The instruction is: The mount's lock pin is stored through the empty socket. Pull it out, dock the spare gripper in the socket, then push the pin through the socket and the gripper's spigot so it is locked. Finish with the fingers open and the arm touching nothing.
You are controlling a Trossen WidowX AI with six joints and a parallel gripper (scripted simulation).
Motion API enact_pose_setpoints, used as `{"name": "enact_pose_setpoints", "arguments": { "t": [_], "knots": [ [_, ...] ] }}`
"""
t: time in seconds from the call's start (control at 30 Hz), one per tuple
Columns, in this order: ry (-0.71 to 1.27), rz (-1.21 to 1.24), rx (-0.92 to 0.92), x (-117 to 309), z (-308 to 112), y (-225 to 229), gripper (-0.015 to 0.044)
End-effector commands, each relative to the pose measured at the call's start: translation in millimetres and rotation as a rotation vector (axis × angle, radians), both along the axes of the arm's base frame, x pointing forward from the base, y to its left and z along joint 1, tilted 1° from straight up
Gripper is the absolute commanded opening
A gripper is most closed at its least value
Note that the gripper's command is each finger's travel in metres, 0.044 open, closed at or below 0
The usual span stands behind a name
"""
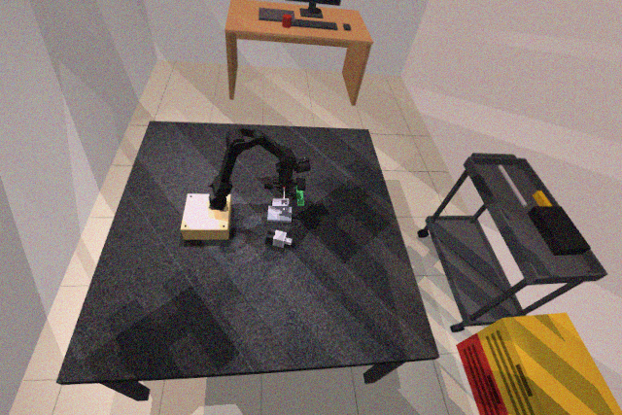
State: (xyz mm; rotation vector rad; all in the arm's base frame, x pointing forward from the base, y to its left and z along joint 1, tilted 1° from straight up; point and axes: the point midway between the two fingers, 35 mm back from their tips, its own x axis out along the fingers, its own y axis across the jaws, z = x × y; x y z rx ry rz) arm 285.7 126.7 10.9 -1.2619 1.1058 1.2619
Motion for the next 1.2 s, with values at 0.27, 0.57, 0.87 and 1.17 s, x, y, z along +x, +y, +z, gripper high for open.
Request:
{"name": "enact_pose_setpoints", "arguments": {
  "t": [0.27,0.57,0.87,1.17],
  "knots": [
    [0.013,-0.008,0.117,1,9,8,0.0],
    [0.019,-0.008,0.126,3,11,14,0.0],
    [0.027,-0.008,0.126,3,13,20,0.0],
    [0.034,-0.009,0.124,3,14,25,0.0]
  ]
}}
